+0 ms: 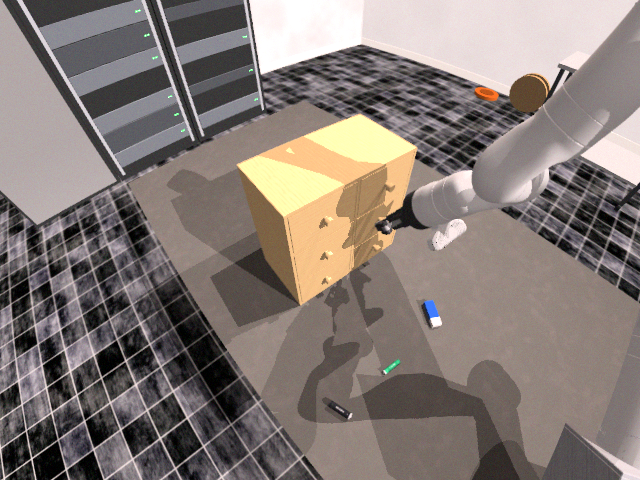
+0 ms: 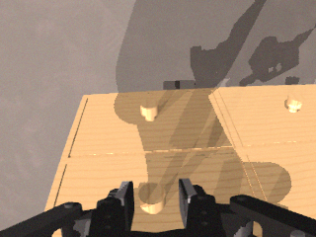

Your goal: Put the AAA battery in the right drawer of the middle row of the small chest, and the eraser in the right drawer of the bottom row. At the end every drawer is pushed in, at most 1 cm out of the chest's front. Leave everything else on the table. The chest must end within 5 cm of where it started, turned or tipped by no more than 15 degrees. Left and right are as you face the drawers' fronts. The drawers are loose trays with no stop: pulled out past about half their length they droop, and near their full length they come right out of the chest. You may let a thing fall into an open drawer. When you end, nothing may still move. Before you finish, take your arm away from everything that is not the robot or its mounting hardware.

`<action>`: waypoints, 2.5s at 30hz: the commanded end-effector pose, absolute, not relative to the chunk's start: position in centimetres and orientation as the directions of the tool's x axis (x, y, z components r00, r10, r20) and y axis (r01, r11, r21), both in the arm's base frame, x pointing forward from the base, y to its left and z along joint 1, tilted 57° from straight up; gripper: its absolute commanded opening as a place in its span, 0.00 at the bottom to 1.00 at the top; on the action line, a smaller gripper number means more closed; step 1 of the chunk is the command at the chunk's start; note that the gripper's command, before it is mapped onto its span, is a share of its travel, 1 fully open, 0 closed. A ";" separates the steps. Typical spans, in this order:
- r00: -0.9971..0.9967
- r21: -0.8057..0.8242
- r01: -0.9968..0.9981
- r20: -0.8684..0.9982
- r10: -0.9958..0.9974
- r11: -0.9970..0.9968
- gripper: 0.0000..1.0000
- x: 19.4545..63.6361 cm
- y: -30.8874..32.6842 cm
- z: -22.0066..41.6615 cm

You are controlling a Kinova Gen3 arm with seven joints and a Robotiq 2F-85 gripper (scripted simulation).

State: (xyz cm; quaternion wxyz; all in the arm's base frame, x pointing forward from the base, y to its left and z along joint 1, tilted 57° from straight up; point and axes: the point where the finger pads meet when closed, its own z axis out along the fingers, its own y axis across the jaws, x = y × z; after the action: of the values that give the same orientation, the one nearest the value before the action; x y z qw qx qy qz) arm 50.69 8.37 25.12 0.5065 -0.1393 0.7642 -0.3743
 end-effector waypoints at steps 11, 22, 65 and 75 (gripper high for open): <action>-0.453 -0.722 0.161 -0.660 -0.599 0.673 0.33 51.2 8.4 25.3; -0.453 -0.722 0.161 -0.660 -0.599 0.673 0.33 51.2 8.4 25.3; -0.457 -0.723 0.163 -0.658 -0.598 0.671 0.13 50.9 8.1 25.1; -0.457 -0.724 0.163 -0.658 -0.598 0.671 0.13 50.3 7.9 24.9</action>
State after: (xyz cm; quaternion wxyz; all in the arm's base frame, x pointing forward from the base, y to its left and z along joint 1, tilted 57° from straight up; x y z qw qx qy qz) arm 50.76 8.20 25.21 0.5050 -0.1407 0.7633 -0.3776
